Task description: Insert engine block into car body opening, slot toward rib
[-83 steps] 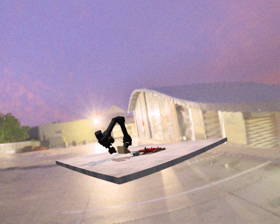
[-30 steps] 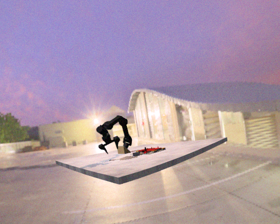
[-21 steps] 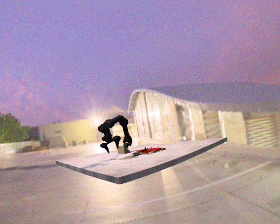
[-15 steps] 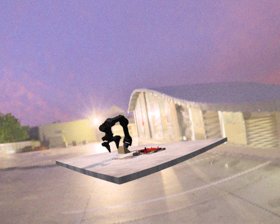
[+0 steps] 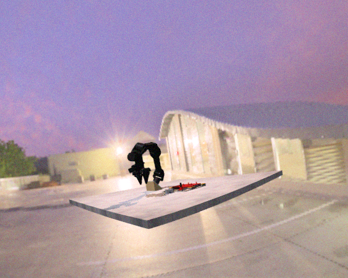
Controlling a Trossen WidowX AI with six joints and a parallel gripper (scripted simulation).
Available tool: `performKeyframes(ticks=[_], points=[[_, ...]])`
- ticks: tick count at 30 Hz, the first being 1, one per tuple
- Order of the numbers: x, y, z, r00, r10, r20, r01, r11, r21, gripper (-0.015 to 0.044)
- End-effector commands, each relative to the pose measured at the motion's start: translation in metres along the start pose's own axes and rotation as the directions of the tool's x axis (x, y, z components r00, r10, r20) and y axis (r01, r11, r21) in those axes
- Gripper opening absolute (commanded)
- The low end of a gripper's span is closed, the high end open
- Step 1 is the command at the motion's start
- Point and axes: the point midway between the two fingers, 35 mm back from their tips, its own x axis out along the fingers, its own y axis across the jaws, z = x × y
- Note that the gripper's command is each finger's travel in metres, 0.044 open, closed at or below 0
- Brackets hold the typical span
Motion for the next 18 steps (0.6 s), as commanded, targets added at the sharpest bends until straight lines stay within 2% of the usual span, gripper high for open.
performKeyframes(ticks=[1, 11, 18], points=[[-0.005, -0.005, -0.008, 0.997, -0.077, -0.001, 0.076, 0.988, 0.133, 0.044], [-0.007, -0.005, -0.014, 0.995, -0.1, -0.002, 0.099, 0.98, 0.174, 0.044], [-0.011, 0.016, -0.103, 0.995, -0.098, -0.001, 0.097, 0.98, 0.175, 0.044]])
